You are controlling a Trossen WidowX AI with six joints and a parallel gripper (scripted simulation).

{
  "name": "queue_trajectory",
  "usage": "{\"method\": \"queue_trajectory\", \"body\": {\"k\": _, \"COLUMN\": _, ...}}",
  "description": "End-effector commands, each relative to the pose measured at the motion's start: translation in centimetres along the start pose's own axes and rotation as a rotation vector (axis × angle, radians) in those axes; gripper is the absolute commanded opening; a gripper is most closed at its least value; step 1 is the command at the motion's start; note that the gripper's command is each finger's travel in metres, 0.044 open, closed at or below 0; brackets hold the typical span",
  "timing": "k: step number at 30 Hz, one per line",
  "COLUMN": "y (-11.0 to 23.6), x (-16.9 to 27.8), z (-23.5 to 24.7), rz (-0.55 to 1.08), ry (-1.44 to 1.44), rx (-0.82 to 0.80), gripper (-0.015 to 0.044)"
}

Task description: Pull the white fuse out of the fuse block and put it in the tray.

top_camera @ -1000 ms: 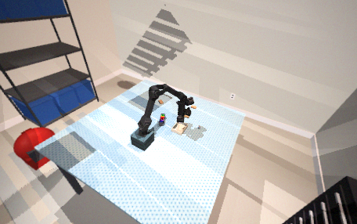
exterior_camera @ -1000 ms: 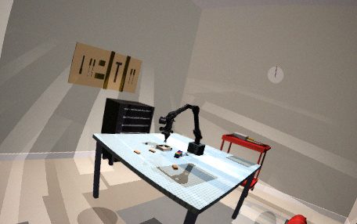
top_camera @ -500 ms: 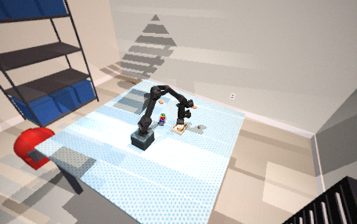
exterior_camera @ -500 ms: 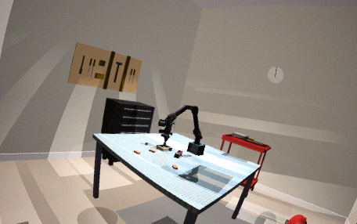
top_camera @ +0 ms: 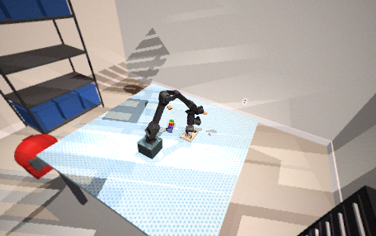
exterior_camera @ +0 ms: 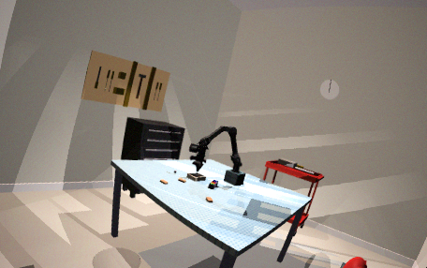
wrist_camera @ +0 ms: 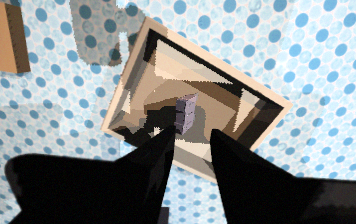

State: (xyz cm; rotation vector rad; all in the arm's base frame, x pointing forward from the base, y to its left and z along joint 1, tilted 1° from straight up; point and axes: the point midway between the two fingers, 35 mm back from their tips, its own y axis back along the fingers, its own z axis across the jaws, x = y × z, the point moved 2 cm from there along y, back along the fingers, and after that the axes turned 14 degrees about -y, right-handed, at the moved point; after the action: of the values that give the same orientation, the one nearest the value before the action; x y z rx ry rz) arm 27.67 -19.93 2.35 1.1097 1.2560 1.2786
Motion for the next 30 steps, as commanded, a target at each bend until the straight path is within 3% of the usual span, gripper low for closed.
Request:
{"method": "queue_trajectory", "body": {"k": 1, "y": 0.0, "x": 0.0, "z": 0.0, "rz": -0.001, "ry": 0.0, "rx": 0.0, "gripper": 0.021}}
{"method": "queue_trajectory", "body": {"k": 6, "y": 0.3, "x": 0.0, "z": 0.0, "rz": 0.0, "ry": 0.0, "rx": 0.0, "gripper": 0.033}}
{"method": "queue_trajectory", "body": {"k": 10, "y": 3.7, "x": 0.0, "z": 0.0, "rz": 0.007, "ry": 0.004, "rx": 0.003, "gripper": 0.033}}
{"method": "queue_trajectory", "body": {"k": 30, "y": 3.6, "x": 0.0, "z": 0.0, "rz": 0.004, "ry": 0.0, "rx": 0.005, "gripper": 0.033}}
